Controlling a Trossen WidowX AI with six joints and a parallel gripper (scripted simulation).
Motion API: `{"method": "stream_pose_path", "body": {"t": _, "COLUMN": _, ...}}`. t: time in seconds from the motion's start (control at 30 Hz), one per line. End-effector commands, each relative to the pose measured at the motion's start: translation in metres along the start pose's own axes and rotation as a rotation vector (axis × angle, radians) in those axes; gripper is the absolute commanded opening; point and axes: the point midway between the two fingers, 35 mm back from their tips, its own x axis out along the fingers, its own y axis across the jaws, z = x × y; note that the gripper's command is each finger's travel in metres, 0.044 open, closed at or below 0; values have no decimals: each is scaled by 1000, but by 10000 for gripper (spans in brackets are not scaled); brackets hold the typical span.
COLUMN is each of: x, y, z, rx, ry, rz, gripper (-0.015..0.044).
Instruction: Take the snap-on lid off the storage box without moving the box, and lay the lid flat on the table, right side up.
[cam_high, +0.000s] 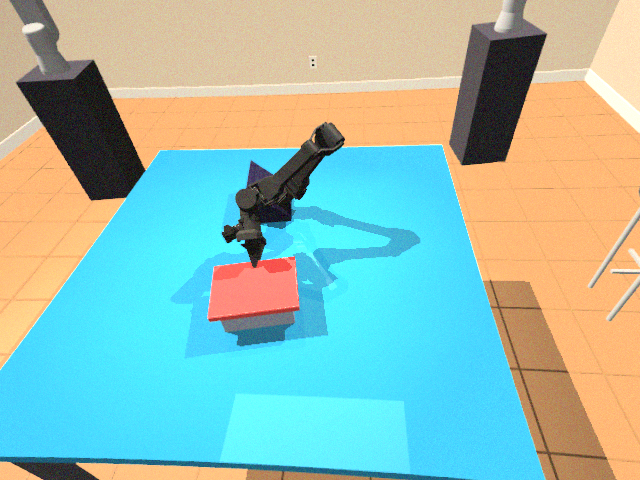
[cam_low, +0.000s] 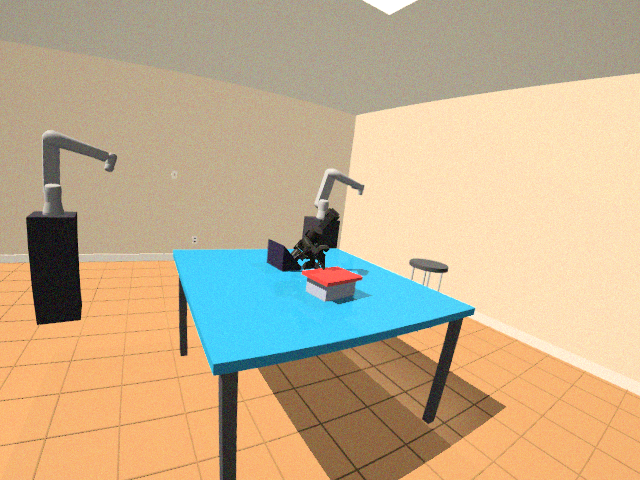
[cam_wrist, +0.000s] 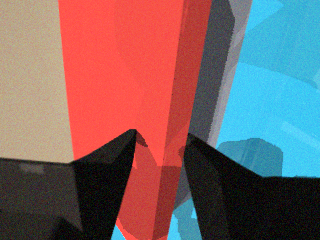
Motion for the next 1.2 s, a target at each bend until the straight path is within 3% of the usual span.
{"method": "stream_pose_path", "body": {"t": 0.0, "x": -2, "y": 2, "z": 0, "rx": -2, "ry": 1, "rz": 3, "gripper": 0}}
{"method": "stream_pose_path", "body": {"t": 1.17, "x": -7, "y": 6, "z": 0, "rx": -2, "ry": 1, "rz": 3, "gripper": 0}}
